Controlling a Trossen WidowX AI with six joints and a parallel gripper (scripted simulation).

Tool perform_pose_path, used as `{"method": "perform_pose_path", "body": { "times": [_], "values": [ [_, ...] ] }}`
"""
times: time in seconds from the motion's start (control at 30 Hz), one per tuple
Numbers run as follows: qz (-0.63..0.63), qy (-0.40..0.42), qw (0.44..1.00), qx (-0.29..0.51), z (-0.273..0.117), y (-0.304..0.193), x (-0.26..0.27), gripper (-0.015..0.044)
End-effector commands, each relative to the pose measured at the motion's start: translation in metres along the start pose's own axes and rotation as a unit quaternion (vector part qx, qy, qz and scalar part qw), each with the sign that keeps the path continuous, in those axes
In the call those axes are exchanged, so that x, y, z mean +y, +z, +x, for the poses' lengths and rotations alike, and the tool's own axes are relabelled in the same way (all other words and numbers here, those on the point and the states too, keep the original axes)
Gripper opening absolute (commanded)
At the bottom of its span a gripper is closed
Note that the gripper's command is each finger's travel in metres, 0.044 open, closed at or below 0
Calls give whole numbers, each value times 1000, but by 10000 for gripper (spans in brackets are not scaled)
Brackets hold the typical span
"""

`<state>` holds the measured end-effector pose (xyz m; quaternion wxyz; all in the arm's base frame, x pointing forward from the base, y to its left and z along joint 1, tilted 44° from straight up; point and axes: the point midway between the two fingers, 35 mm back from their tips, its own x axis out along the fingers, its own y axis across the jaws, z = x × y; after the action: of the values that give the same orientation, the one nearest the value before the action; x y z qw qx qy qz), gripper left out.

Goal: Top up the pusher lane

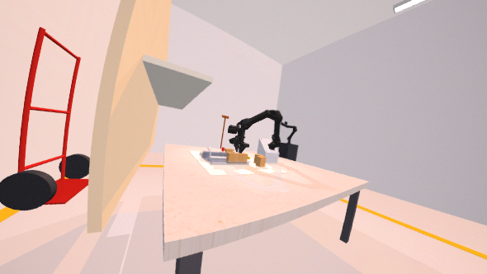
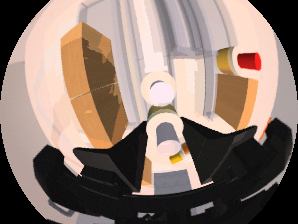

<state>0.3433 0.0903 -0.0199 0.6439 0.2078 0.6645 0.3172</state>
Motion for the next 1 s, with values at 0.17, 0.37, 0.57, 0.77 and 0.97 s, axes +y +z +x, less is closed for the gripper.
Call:
{"method": "perform_pose_path", "body": {
  "times": [0.17,0.37,0.57,0.77,0.97],
  "values": [
    [-4,3,1000,-6,3,4,1,0],
    [-4,3,1000,-6,5,4,1,0],
    [-4,3,1000,-6,7,3,1,0],
    [-4,3,1000,-6,9,3,1,0],
    [-4,3,1000,-6,11,3,1,0]
  ]
}}
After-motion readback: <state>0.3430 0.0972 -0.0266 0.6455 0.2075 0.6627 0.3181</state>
